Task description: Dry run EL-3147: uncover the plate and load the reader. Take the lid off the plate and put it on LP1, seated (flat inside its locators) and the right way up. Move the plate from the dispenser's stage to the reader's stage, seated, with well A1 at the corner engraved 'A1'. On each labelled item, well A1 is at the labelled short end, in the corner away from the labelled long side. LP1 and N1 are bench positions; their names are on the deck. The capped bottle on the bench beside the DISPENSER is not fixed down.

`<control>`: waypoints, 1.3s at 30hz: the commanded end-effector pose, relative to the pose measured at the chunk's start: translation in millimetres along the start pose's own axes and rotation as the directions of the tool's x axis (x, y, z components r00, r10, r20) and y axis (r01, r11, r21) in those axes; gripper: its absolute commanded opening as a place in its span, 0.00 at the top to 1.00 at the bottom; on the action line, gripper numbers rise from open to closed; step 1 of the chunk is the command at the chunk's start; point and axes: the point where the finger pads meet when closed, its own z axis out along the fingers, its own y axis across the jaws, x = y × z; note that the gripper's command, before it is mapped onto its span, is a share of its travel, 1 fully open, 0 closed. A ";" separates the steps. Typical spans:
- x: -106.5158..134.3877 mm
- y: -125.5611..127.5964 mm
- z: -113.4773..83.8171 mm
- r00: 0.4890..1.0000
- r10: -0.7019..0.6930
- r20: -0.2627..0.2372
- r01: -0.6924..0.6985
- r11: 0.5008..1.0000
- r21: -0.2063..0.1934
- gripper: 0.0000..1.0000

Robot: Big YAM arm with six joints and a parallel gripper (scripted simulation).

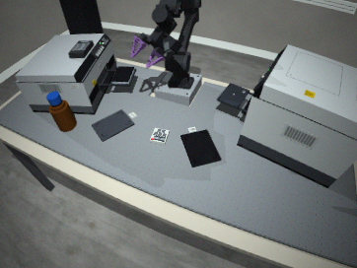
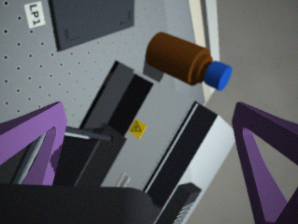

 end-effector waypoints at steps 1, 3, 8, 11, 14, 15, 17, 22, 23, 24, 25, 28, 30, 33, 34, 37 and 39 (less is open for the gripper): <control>0.1 -2.9 -1.7 1.000 0.004 0.002 -0.004 1.000 0.005 0.00; 0.1 -2.9 -1.7 1.000 0.004 0.002 -0.004 1.000 0.005 0.00; 0.1 -2.9 -1.7 1.000 0.004 0.002 -0.004 1.000 0.005 0.00; 0.1 -2.9 -1.7 1.000 0.004 0.002 -0.004 1.000 0.005 0.00; 0.1 -2.9 -1.7 1.000 0.004 0.002 -0.004 1.000 0.005 0.00; 0.1 -2.9 -1.7 1.000 0.004 0.002 -0.004 1.000 0.005 0.00; 0.1 -2.9 -1.7 1.000 0.004 0.002 -0.004 1.000 0.005 0.00; -25.6 8.4 3.8 0.992 0.128 0.005 -0.126 0.984 -0.127 0.00; -23.9 5.6 2.4 0.988 0.156 0.005 -0.153 0.978 -0.145 0.00; -26.4 5.3 1.5 0.984 0.180 -0.002 -0.178 0.972 -0.156 0.00; -27.5 3.9 0.1 0.979 0.204 -0.005 -0.202 0.965 -0.168 0.00; -21.3 -5.3 -6.1 0.958 0.285 -0.010 -0.281 0.938 -0.205 0.00; -18.8 -9.4 -8.4 0.954 0.301 -0.010 -0.297 0.934 -0.199 0.00; -20.1 -10.9 -9.6 0.955 0.295 0.002 -0.290 0.938 -0.188 0.00; -20.1 -10.9 -9.6 0.955 0.295 0.002 -0.290 0.938 -0.188 0.00; -38.5 3.7 -4.2 0.940 0.339 -0.031 -0.335 0.904 -0.266 0.00; -46.9 7.1 -3.1 0.927 0.371 -0.057 -0.370 0.879 -0.301 0.00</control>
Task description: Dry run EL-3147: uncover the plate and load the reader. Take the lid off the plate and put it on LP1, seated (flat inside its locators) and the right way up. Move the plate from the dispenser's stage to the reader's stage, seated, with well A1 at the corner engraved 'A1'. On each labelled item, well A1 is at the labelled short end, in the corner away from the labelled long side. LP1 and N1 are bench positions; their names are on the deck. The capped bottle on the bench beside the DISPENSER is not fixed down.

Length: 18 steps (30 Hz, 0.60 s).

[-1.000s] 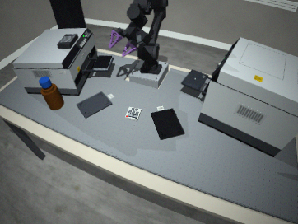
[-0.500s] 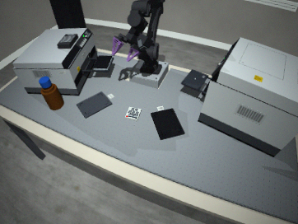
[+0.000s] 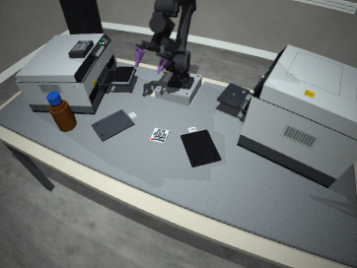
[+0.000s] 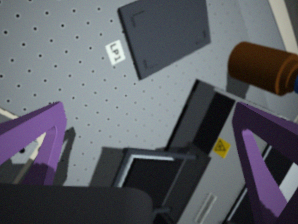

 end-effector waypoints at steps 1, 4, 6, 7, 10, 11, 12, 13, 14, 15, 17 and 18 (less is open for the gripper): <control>-17.7 -10.7 -13.8 0.992 0.126 -0.014 -0.127 0.991 -0.051 0.00; -20.3 -11.3 -15.7 0.979 0.201 -0.034 -0.203 0.975 -0.085 0.00; -21.4 -11.3 -17.4 0.967 0.252 -0.046 -0.256 0.961 -0.104 0.00; -22.3 -10.4 -17.3 0.960 0.275 -0.055 -0.279 0.953 -0.117 0.00; -27.3 -4.6 -15.0 0.941 0.325 -0.093 -0.336 0.928 -0.159 0.00; -27.3 -4.6 -15.0 0.941 0.325 -0.093 -0.336 0.928 -0.159 0.00; -27.3 -4.6 -15.0 0.941 0.325 -0.093 -0.336 0.928 -0.159 0.00; -30.1 0.9 -12.7 0.942 0.322 -0.099 -0.334 0.927 -0.168 0.00; -32.1 3.7 -11.8 0.934 0.338 -0.114 -0.354 0.917 -0.184 0.00; -32.5 3.9 -11.6 0.926 0.356 -0.128 -0.376 0.904 -0.202 0.00; -35.9 4.8 -11.1 0.902 0.401 -0.158 -0.428 0.878 -0.215 0.00; -38.0 5.4 -11.3 0.892 0.418 -0.171 -0.449 0.865 -0.223 0.00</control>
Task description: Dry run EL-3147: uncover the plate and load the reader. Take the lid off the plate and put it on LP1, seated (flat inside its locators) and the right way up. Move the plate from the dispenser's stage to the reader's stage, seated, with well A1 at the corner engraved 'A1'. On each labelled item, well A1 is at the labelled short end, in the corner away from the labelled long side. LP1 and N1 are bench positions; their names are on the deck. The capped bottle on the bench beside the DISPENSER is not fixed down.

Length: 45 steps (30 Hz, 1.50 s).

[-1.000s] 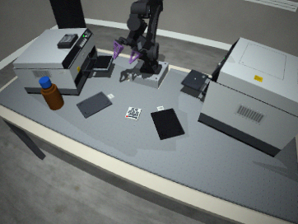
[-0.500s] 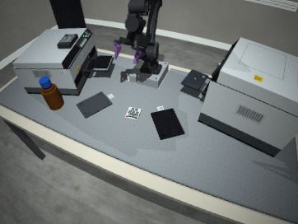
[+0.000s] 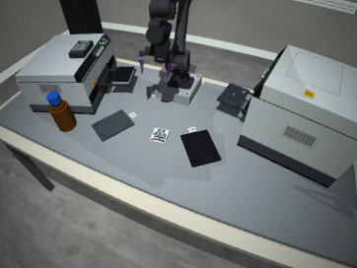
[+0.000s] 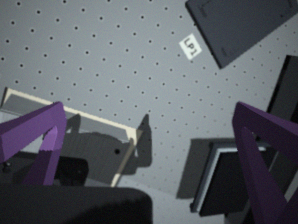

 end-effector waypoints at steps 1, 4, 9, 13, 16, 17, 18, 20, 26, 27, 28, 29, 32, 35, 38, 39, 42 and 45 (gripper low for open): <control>-17.2 -10.7 -22.7 0.989 0.150 -0.003 -0.150 0.988 -0.019 0.00; -19.4 -6.3 -22.5 0.976 0.216 -0.037 -0.217 0.975 -0.050 0.00; -22.5 3.2 -18.1 0.942 0.318 -0.110 -0.328 0.940 -0.092 0.00; -22.6 4.0 -18.2 0.928 0.349 -0.130 -0.363 0.926 -0.107 0.00; -27.7 9.5 -17.6 0.895 0.407 -0.180 -0.431 0.894 -0.120 0.00; -27.5 7.8 -17.3 0.880 0.432 -0.198 -0.459 0.880 -0.122 0.00; -27.0 6.7 -17.0 0.865 0.454 -0.216 -0.485 0.866 -0.124 0.00; -25.5 5.0 -16.5 0.832 0.495 -0.250 -0.535 0.835 -0.127 0.00; -23.6 7.8 -17.2 0.851 0.474 -0.227 -0.510 0.850 -0.134 0.00; -23.6 7.8 -17.2 0.851 0.474 -0.227 -0.510 0.850 -0.134 0.00; -23.6 7.8 -17.2 0.851 0.474 -0.227 -0.510 0.850 -0.134 0.00; -23.5 8.1 -17.3 0.855 0.468 -0.222 -0.502 0.854 -0.135 0.00; -18.3 -10.9 -10.6 0.847 0.464 -0.260 -0.510 0.847 -0.149 0.00; -17.0 -26.2 -5.6 0.854 0.455 -0.251 -0.499 0.854 -0.148 0.00; -14.1 -38.1 -0.9 0.882 0.412 -0.230 -0.454 0.875 -0.171 0.00; -12.6 -42.1 0.8 0.883 0.411 -0.225 -0.451 0.876 -0.171 0.00; -6.4 -54.6 2.5 0.892 0.403 -0.203 -0.438 0.882 -0.174 0.00; -4.2 -58.6 4.1 0.891 0.406 -0.203 -0.441 0.881 -0.172 0.00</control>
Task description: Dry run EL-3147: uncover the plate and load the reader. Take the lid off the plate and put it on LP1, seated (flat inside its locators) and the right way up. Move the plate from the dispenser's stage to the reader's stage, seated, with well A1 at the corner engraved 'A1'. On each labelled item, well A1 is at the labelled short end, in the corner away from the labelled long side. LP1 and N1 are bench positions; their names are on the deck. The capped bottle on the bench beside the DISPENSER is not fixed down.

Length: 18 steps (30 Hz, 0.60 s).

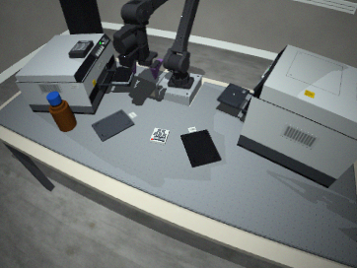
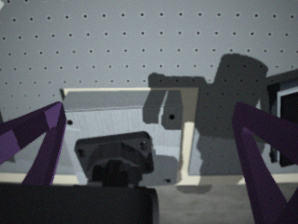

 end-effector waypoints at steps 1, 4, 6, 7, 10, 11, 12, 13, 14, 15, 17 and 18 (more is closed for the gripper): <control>-23.6 -7.1 -21.1 0.993 -0.091 0.075 0.092 0.996 -0.007 0.00; -23.6 -26.4 -18.6 0.995 -0.074 0.071 0.074 0.997 0.008 0.00; -23.7 -37.7 -18.1 0.993 -0.092 0.074 0.092 0.996 0.011 0.00; -23.7 -42.3 -18.0 0.993 -0.090 0.075 0.089 0.996 0.012 0.00; -23.5 -53.4 -17.9 0.990 -0.115 0.083 0.114 0.993 0.010 0.00; -23.2 -57.0 -17.8 0.990 -0.114 0.084 0.113 0.993 0.010 0.00; -21.9 -61.0 -17.3 0.986 -0.140 0.087 0.139 0.990 0.013 0.00; -20.5 -65.1 -16.5 0.987 -0.136 0.086 0.136 0.991 0.013 0.00; -19.0 -69.4 -15.6 0.988 -0.132 0.084 0.132 0.991 0.014 0.00; -17.1 -74.6 -14.6 0.989 -0.128 0.079 0.127 0.992 0.018 0.00; -17.1 -74.6 -14.6 0.989 -0.128 0.079 0.127 0.992 0.018 0.00; -16.8 -74.4 -15.3 0.984 -0.155 0.085 0.154 0.988 0.021 0.00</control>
